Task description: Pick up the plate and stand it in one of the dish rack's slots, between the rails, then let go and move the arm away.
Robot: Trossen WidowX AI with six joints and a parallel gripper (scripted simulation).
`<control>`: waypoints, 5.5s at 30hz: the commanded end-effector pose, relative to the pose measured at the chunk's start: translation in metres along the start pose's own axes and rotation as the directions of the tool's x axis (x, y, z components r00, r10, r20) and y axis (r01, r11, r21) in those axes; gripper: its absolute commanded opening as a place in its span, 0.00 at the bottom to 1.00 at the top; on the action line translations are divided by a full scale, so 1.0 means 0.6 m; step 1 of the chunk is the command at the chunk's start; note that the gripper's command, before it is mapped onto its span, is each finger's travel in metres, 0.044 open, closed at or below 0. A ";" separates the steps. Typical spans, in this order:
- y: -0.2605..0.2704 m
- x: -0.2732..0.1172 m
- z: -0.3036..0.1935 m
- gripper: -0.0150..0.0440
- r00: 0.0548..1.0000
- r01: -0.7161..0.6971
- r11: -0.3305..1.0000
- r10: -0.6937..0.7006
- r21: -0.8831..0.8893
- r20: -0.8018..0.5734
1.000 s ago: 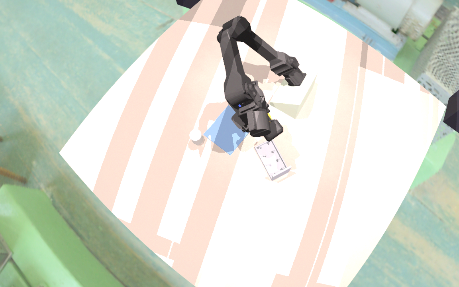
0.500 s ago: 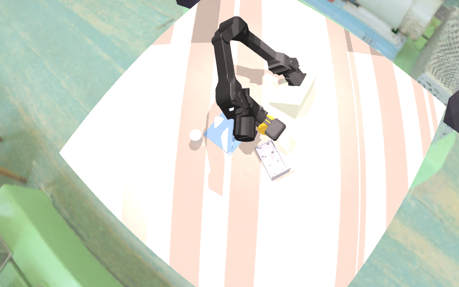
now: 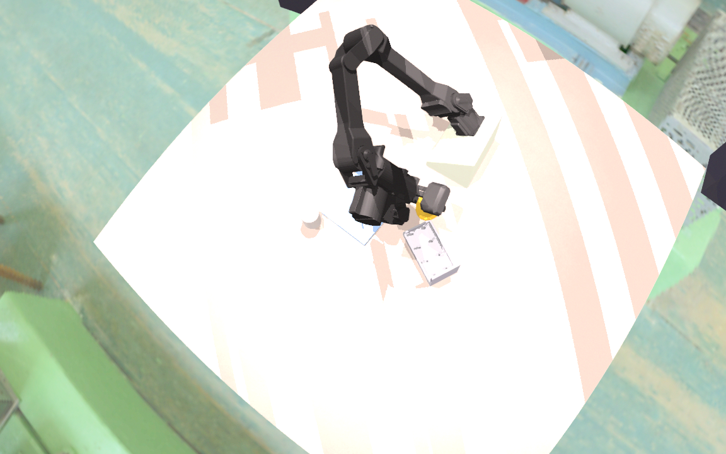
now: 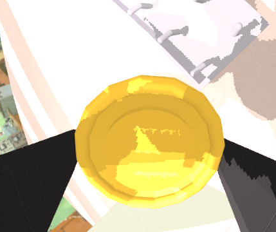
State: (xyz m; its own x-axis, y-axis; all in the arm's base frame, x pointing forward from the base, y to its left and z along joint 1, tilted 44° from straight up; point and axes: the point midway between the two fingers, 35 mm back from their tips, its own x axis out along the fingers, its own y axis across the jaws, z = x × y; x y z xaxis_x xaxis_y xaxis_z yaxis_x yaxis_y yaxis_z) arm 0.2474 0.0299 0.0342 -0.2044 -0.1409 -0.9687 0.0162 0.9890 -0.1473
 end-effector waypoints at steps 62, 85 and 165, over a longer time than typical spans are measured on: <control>-0.088 0.041 0.024 0.25 0.455 0.443 0.437 0.643 -0.783 0.616; -0.073 0.051 0.037 0.25 0.444 0.473 0.428 0.639 -0.770 0.628; 0.053 -0.055 0.045 0.93 0.445 0.485 0.416 0.640 -0.769 0.627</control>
State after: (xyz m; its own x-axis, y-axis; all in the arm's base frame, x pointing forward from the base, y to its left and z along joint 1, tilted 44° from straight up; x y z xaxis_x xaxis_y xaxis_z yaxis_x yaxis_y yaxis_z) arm 0.2812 0.0421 0.0315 0.5257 0.5414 -0.6561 -0.8499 0.3679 -0.3773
